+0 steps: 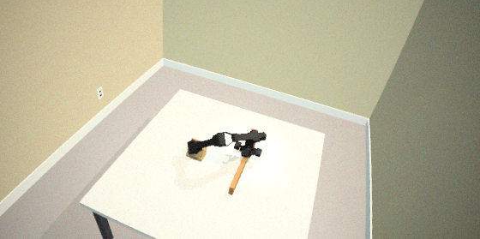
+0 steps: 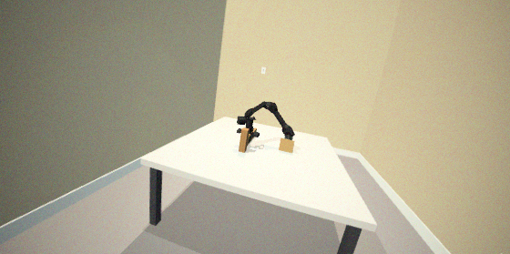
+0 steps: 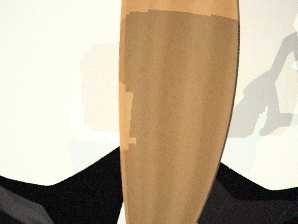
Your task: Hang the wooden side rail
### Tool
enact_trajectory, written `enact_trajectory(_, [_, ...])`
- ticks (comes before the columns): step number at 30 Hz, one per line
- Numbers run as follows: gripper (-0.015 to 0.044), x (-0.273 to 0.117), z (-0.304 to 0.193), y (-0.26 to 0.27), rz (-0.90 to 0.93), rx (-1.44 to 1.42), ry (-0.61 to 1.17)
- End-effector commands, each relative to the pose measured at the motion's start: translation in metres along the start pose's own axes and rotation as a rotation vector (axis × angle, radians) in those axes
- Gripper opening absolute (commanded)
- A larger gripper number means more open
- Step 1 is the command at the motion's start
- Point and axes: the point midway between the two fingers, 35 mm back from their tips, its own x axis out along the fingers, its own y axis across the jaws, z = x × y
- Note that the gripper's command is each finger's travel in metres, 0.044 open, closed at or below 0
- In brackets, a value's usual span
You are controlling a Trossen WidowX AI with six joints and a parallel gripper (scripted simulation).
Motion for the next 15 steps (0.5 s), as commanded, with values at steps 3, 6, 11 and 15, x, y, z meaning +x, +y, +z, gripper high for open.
enact_trajectory(3, [0.0315, 0.000, 0.000, 0.000, 0.000, 0.000, 0.000])
enact_trajectory(6, [0.0394, -0.013, 0.000, 0.001, 0.001, 0.000, 0.002])
enact_trajectory(11, [0.0440, -0.040, 0.000, 0.000, 0.001, 0.000, 0.006])
enact_trajectory(15, [0.0440, -0.040, 0.002, 0.000, 0.001, 0.000, 0.006])
